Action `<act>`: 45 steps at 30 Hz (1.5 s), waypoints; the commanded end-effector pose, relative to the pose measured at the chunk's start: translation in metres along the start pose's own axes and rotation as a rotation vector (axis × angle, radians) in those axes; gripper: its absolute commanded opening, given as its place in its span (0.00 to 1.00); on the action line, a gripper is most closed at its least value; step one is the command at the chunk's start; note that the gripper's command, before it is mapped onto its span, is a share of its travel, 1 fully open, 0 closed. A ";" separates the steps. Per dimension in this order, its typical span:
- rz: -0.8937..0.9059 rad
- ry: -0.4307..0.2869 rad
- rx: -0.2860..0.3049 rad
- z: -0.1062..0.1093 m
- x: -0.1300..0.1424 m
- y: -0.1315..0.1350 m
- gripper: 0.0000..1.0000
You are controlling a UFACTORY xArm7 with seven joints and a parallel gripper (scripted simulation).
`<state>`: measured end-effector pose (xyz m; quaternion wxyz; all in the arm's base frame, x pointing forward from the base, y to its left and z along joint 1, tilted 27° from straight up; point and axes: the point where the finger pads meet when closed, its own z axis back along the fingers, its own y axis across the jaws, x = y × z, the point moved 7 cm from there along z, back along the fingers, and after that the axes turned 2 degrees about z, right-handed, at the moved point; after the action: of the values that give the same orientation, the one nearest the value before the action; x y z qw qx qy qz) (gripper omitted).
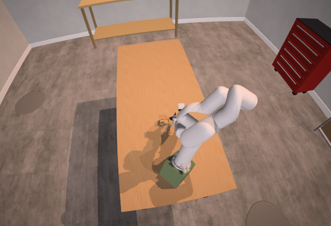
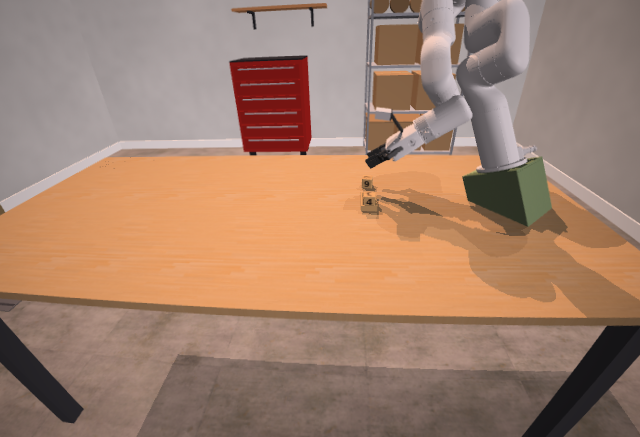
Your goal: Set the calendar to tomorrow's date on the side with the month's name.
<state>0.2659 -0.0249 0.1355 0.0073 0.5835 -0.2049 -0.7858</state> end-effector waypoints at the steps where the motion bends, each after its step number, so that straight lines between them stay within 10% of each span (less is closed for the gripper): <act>1: 0.000 0.001 0.000 0.000 0.000 0.000 0.49; 45: 0.000 0.001 0.000 -0.028 0.039 -0.002 0.49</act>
<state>0.2773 -0.0403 0.0986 0.0081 0.5818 -0.2037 -0.7874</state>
